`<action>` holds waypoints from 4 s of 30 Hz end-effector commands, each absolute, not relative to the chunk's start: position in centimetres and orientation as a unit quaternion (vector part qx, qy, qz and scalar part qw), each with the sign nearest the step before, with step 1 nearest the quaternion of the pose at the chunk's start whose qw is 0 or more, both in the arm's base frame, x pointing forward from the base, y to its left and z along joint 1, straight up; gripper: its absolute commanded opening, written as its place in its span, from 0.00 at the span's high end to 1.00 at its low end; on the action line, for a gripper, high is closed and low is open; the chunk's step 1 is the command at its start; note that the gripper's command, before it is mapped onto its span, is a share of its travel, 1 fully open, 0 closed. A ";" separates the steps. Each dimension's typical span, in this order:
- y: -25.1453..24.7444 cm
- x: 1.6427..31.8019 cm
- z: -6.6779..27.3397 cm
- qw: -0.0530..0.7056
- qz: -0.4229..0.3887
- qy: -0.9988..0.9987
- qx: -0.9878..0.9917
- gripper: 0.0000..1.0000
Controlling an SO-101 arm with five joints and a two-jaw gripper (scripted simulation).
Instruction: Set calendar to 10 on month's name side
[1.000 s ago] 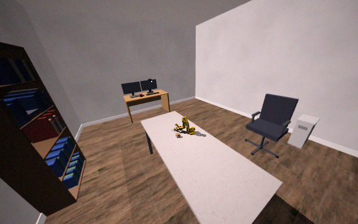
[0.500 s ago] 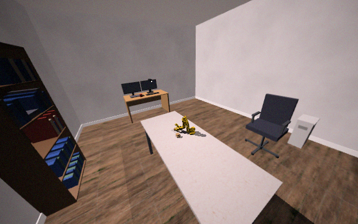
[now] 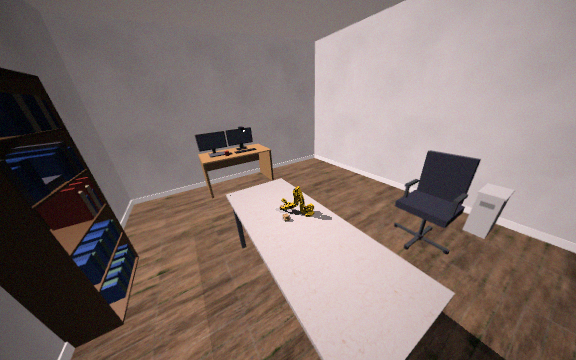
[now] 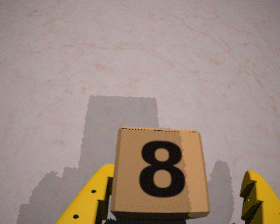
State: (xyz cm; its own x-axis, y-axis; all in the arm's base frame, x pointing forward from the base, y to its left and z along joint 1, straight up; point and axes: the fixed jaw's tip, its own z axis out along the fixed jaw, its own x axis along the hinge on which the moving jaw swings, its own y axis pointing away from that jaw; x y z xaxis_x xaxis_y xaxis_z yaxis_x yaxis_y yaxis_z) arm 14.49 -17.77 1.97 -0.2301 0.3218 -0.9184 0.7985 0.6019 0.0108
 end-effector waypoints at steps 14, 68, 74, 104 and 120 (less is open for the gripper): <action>-18.5 14.9 6.5 0.508 -0.253 0.736 0.369 0.64; -18.1 14.6 16.9 0.661 -0.330 0.603 0.302 0.65; -17.9 14.4 17.8 0.674 -0.336 0.588 0.294 0.65; -19.4 15.3 16.9 0.537 -0.394 0.713 0.221 0.65; -20.0 15.0 15.5 0.316 -0.399 0.860 0.039 0.65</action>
State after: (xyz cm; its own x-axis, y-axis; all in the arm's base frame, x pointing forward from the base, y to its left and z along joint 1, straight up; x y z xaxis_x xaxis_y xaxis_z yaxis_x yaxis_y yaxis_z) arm 15.15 -19.70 14.36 -0.7163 -0.1474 -0.6820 0.4421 0.6604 -0.6070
